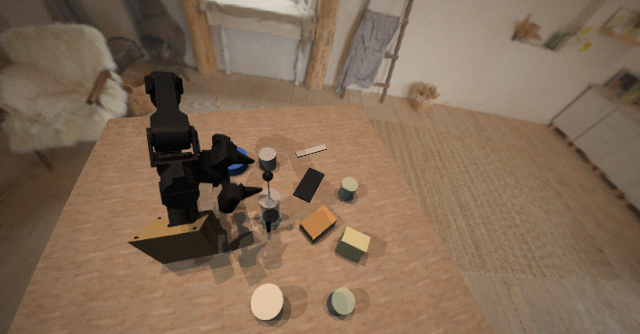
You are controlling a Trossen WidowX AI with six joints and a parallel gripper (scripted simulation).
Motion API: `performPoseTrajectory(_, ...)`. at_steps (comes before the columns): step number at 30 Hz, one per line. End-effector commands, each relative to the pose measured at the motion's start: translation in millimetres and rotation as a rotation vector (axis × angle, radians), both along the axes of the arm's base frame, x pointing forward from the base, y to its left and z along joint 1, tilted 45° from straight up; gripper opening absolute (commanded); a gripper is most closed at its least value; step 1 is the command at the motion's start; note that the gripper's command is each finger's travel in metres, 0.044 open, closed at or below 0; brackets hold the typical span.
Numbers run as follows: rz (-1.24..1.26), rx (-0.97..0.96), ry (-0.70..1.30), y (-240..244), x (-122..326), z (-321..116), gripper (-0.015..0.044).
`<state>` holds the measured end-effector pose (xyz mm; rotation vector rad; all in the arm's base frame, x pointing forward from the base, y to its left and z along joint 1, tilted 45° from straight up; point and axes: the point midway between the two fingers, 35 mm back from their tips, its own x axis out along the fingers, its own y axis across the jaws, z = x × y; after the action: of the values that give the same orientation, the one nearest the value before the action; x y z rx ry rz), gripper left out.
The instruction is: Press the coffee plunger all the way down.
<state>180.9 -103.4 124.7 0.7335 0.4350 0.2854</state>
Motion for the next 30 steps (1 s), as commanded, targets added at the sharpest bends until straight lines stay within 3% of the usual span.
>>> performPoseTrajectory(1, -0.003, -0.005, 0.001, 2, 4, -2, 0.0440)
performPoseTrajectory(25, -0.005, 0.005, -0.014, 15, 33, -6, 0.0440)
performPoseTrajectory(30, -0.005, 0.005, -0.014, 15, 33, -6, 0.0309)
